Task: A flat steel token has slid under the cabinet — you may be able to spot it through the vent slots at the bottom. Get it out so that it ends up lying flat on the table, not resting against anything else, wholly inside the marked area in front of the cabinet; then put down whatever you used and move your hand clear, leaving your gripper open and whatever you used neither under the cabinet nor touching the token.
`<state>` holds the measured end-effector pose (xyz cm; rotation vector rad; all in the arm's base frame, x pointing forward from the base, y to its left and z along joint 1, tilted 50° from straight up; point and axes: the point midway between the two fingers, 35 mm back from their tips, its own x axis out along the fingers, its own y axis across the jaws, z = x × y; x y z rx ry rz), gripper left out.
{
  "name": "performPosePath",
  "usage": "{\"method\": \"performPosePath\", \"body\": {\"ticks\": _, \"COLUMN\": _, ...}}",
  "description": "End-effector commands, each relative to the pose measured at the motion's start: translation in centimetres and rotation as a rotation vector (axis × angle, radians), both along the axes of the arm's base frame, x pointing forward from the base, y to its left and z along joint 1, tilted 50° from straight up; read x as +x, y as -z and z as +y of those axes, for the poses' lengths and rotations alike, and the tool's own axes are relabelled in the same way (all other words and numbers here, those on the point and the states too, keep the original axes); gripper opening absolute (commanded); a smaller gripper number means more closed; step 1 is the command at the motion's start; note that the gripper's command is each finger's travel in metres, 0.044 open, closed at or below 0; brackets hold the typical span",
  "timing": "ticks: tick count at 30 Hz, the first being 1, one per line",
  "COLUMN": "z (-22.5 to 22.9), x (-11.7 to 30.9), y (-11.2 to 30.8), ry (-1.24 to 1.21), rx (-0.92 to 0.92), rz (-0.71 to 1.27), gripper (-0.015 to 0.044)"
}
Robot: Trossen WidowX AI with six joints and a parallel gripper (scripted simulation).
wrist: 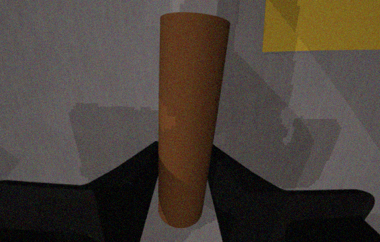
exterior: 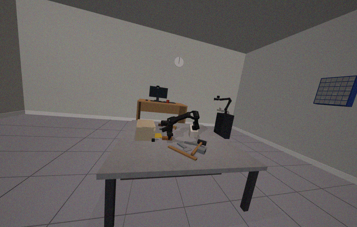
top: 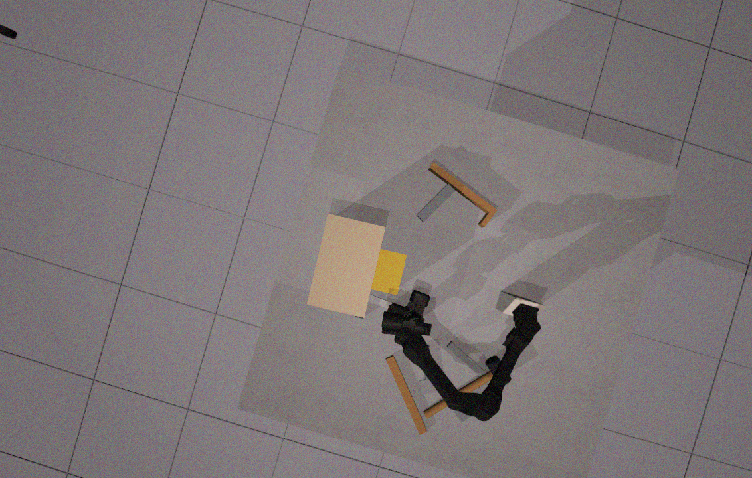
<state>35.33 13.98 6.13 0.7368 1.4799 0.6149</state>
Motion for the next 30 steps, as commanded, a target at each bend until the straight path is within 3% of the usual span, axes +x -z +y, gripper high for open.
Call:
{"method": "performPosePath", "body": {"ticks": 1, "z": 0.0, "x": 0.7, "y": 0.0, "ry": -0.003, "rx": 0.002, "rz": -0.009, "gripper": 0.0}}
{"method": "performPosePath", "body": {"ticks": 30, "z": -0.2, "x": 3.5, "y": 0.1, "ry": -0.003, "rx": 0.002, "rz": -0.01, "gripper": 0.0}}
